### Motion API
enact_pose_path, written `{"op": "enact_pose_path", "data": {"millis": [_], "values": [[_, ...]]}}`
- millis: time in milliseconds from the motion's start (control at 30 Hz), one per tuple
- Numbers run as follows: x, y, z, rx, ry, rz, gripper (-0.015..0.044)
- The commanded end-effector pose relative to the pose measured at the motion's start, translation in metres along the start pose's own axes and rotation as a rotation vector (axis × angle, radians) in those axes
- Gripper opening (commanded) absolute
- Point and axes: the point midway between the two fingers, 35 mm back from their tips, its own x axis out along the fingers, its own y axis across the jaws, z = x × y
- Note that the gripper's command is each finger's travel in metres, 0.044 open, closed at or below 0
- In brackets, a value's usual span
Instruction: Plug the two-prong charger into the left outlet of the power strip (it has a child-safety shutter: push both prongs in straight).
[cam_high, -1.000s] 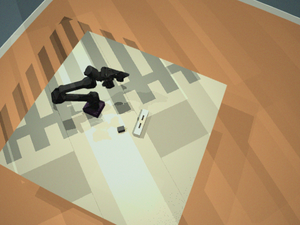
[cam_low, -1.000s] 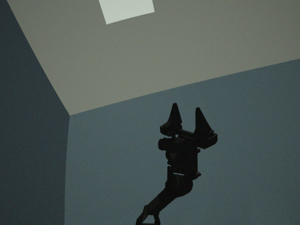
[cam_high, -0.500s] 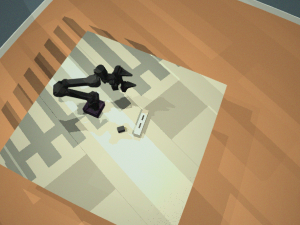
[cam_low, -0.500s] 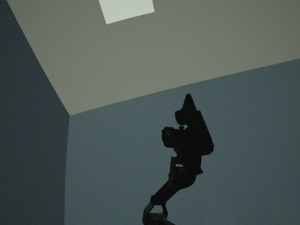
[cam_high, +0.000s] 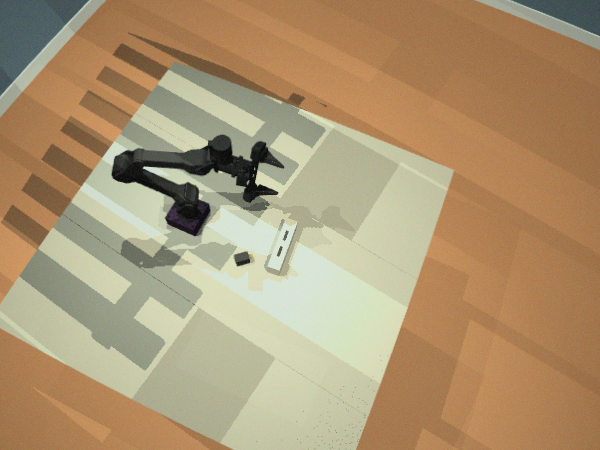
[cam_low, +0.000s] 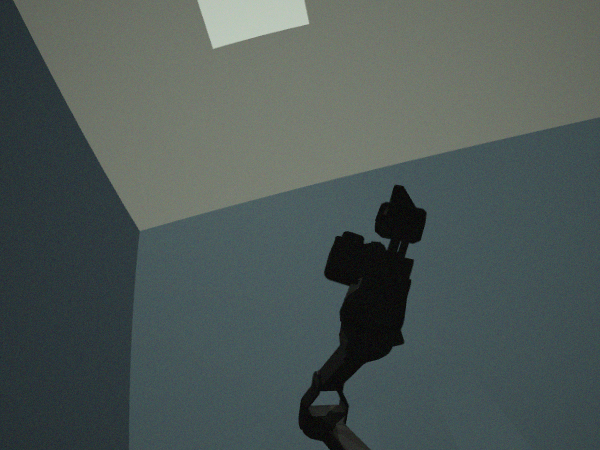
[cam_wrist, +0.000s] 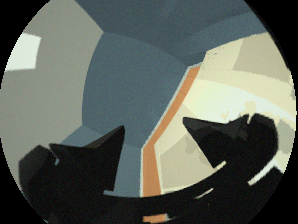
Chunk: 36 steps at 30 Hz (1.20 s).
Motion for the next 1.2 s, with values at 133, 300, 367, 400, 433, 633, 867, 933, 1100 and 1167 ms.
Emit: {"op": "enact_pose_path", "data": {"millis": [133,300,367,400,433,633,867,933,1100,1167], "values": [[0.019,-0.035,-0.004,-0.267,0.058,-0.155,0.0440],[0.027,-0.056,-0.006,-0.412,0.109,-0.242,0.0440],[0.030,-0.065,-0.007,-0.468,0.134,-0.275,0.0440],[0.031,-0.069,-0.007,-0.495,0.147,-0.292,0.0440],[0.032,-0.074,-0.007,-0.522,0.161,-0.308,0.0440],[0.038,-0.101,-0.008,-0.678,0.254,-0.400,0.0440],[0.041,-0.132,-0.009,-0.843,0.385,-0.494,0.0440],[0.041,-0.141,-0.009,-0.886,0.427,-0.518,0.0440],[0.040,-0.163,-0.008,-0.987,0.538,-0.570,0.0440],[0.039,-0.171,-0.008,-1.025,0.586,-0.588,0.0440]]}}
